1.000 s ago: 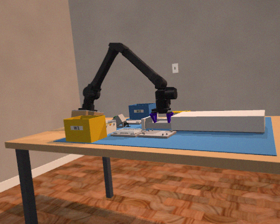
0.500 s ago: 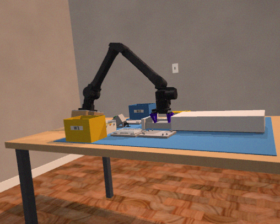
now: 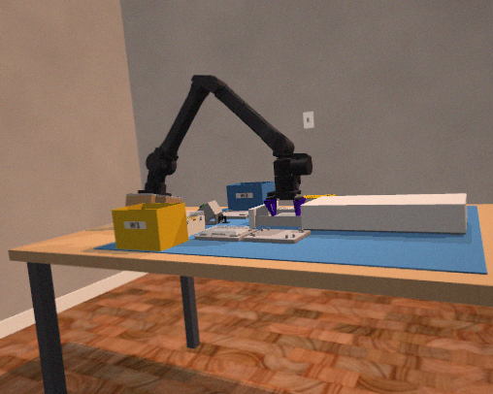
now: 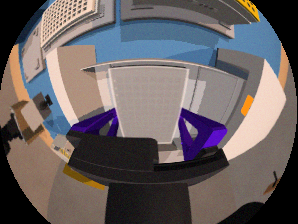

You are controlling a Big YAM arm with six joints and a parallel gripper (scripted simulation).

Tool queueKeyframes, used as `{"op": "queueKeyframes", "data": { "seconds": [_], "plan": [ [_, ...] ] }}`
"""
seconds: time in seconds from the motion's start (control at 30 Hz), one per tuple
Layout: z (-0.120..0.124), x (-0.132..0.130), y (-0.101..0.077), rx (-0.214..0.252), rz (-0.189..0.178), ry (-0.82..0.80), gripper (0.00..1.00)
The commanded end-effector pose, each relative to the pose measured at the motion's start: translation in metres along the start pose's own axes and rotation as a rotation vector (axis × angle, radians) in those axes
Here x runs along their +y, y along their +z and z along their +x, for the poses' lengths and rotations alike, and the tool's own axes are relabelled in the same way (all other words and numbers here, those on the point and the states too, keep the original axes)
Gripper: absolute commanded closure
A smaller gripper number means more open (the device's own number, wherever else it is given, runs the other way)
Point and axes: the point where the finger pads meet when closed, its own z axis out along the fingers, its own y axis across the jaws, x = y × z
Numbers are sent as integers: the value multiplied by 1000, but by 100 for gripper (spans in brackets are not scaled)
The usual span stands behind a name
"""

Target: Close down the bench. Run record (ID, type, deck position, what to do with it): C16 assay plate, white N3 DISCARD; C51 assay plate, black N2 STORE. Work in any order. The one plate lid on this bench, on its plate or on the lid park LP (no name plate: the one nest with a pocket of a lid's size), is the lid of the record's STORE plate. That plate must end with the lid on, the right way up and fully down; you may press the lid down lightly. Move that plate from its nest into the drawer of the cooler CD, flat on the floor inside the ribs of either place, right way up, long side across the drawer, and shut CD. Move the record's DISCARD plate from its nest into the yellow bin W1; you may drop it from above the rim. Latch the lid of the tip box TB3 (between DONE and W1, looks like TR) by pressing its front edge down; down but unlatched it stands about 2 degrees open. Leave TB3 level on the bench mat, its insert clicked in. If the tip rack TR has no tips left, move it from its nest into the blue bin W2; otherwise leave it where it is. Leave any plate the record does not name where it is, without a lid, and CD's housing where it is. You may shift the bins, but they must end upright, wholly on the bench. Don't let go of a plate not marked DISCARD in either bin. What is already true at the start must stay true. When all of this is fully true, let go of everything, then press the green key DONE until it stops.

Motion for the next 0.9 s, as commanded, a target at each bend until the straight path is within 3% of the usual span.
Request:
{"op": "queueKeyframes", "data": {
  "seconds": [0.0, 0.87],
  "plan": [
    [-7, -6, -2, -1, 20, -9, 100],
    [-11, -6, -10, -1, 31, -14, 100]
  ]
}}
